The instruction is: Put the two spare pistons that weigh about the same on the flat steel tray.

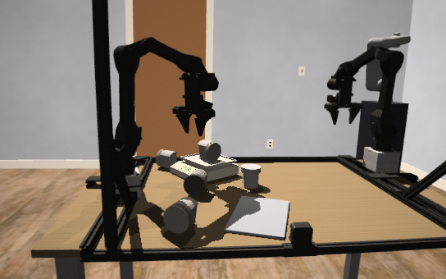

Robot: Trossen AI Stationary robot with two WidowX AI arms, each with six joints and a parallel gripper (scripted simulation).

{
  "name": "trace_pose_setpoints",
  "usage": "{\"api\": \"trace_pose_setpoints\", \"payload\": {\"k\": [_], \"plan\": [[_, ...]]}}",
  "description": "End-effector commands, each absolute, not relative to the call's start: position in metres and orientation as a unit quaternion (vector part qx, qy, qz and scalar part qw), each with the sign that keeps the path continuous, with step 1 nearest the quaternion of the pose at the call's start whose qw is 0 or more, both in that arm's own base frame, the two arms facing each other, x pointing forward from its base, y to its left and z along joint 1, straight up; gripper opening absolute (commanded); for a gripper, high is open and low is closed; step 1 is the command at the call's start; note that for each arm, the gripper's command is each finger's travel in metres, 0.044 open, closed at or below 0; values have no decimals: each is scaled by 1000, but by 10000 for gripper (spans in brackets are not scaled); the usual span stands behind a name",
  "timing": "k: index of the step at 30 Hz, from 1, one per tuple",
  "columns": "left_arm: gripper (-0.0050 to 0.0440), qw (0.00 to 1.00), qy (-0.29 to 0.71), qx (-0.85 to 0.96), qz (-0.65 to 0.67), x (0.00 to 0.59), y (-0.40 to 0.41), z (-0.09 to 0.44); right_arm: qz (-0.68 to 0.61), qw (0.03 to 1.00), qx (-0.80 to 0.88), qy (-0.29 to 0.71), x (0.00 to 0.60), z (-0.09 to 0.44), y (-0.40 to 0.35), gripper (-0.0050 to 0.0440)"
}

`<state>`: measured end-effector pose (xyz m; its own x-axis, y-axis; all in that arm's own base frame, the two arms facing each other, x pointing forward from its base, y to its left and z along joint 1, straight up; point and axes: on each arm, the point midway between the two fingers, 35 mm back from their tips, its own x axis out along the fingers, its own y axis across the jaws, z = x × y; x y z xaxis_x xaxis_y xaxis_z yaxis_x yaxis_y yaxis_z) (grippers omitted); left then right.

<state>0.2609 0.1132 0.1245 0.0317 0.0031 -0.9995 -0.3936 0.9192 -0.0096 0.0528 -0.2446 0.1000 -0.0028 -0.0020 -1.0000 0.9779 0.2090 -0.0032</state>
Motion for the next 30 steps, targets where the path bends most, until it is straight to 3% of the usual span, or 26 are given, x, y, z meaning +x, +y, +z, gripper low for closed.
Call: {"api": "trace_pose_setpoints", "payload": {"k": [1,13,30], "plan": [[378,695,694,-133,130,276,118,128,-444,551,444,551,53,100,-244,440],[378,695,694,-133,131,324,128,128,-444,551,444,551,53,100,-244,440],[378,677,633,-256,274,324,128,128,-444,551,444,551,53,100,-244,440]]}}
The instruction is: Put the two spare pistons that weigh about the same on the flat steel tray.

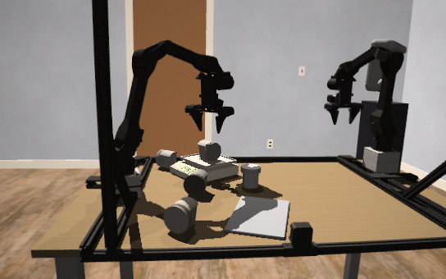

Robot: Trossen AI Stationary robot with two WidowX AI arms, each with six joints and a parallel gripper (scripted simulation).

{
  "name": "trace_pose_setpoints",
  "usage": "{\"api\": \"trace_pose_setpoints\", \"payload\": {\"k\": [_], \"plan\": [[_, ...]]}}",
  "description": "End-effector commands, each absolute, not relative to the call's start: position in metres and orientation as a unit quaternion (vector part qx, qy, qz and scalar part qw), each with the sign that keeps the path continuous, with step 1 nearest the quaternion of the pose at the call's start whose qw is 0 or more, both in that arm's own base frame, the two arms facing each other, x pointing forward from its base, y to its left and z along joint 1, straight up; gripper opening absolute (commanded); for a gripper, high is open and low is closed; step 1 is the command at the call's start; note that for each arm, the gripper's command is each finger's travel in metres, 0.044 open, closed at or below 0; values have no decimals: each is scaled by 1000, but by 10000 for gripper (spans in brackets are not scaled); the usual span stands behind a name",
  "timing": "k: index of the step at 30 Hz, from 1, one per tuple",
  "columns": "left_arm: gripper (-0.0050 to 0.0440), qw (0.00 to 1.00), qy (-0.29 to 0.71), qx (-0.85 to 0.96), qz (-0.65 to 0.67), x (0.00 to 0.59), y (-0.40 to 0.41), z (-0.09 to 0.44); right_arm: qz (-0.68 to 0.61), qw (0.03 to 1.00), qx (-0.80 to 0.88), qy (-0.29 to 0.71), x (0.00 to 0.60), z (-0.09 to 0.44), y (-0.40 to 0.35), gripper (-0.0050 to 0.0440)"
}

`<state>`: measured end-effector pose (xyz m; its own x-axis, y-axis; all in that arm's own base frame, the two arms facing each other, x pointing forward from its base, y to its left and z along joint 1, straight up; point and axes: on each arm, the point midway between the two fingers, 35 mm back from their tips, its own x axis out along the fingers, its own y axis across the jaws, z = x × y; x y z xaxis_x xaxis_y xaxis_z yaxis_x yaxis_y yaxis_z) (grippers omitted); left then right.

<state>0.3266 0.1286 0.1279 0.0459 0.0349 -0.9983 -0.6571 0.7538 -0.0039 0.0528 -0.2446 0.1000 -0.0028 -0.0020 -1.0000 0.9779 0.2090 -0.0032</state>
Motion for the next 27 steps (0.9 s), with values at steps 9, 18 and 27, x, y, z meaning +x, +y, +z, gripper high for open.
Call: {"api": "trace_pose_setpoints", "payload": {"k": [9,18,27], "plan": [[378,653,585,-326,355,324,128,128,-444,551,444,551,53,100,-244,440],[378,627,541,-377,415,324,128,128,-444,551,444,551,53,100,-244,440],[378,587,477,-437,486,324,128,128,-444,551,444,551,53,100,-244,440]]}}
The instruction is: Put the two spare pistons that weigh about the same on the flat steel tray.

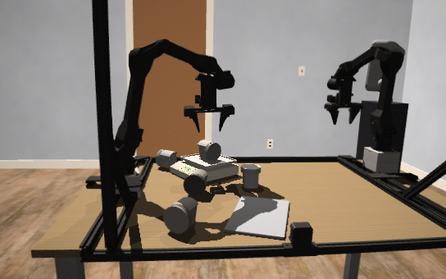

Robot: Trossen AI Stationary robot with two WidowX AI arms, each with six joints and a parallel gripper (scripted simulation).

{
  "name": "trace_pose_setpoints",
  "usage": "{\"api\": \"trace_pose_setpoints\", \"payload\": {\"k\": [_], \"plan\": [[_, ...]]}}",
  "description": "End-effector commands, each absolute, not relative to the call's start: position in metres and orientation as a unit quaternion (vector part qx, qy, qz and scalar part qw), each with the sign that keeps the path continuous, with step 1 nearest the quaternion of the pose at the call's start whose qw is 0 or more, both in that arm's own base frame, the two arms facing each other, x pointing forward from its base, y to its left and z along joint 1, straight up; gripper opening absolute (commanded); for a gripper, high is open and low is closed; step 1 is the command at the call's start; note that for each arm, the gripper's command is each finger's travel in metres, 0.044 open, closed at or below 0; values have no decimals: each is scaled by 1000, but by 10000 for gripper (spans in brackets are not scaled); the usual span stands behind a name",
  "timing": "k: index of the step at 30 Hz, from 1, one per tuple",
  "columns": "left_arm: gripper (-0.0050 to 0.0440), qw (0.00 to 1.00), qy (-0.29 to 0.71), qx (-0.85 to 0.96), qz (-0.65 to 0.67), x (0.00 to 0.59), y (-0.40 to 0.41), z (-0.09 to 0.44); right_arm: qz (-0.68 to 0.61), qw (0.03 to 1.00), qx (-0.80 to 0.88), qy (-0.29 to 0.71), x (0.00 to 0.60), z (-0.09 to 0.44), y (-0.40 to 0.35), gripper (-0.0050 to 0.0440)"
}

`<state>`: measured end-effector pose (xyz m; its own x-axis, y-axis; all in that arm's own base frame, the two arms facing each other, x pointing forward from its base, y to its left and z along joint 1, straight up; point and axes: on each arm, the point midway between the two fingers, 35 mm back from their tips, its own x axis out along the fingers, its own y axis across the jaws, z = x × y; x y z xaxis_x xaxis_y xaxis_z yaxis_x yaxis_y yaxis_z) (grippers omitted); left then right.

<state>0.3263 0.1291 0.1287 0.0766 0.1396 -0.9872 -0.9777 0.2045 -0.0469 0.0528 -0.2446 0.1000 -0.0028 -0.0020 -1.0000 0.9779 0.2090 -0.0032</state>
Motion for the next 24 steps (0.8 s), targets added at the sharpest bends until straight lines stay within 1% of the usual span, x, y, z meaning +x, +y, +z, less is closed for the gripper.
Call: {"api": "trace_pose_setpoints", "payload": {"k": [1,4,19,21,24], "plan": [[378,582,470,-444,494,324,128,128,-444,551,444,551,53,100,-244,440],[378,577,462,-450,501,324,128,128,-444,551,444,551,53,100,-244,440],[378,488,340,-534,601,324,128,128,-444,551,444,551,53,100,-244,440],[378,488,340,-534,601,324,128,128,-444,551,444,551,53,100,-244,440],[378,468,314,-548,618,324,128,128,-444,551,444,551,53,100,-244,440]]}}
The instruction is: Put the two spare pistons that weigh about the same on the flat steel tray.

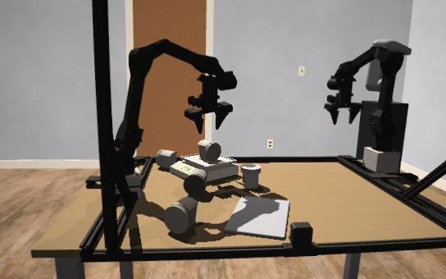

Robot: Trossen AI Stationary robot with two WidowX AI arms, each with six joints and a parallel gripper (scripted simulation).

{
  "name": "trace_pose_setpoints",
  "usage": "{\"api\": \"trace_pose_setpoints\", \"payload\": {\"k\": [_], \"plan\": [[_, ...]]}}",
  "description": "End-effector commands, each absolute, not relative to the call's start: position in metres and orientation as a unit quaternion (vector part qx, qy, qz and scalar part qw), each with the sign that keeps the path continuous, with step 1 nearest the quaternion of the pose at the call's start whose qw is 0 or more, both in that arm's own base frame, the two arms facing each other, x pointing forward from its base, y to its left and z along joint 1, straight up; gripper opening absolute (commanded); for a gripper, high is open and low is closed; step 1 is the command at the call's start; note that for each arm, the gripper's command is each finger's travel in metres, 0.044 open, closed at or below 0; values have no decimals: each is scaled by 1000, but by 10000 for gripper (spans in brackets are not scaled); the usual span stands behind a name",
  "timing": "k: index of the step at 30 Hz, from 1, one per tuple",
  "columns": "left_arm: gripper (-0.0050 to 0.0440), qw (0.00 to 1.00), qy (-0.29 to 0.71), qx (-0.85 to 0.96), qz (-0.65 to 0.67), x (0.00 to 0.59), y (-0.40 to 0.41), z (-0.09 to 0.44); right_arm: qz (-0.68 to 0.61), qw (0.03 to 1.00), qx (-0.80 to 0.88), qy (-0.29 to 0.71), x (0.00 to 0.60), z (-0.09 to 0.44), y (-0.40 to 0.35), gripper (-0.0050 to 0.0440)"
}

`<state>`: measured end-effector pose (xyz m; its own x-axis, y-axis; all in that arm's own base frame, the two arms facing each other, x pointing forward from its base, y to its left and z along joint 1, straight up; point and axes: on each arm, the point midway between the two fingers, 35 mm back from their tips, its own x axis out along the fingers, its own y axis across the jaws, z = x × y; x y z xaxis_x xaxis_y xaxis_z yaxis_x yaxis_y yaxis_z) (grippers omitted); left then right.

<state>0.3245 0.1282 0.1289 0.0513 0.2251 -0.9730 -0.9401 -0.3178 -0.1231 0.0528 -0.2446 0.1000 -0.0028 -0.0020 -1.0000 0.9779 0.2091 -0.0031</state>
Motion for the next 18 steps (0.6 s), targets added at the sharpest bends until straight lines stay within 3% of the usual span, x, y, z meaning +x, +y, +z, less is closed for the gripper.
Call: {"api": "trace_pose_setpoints", "payload": {"k": [1,18], "plan": [[378,461,305,-553,624,324,128,128,-444,551,444,551,53,100,-244,440],[378,456,300,-553,630,323,128,107,-444,551,444,551,53,100,-244,440]]}}
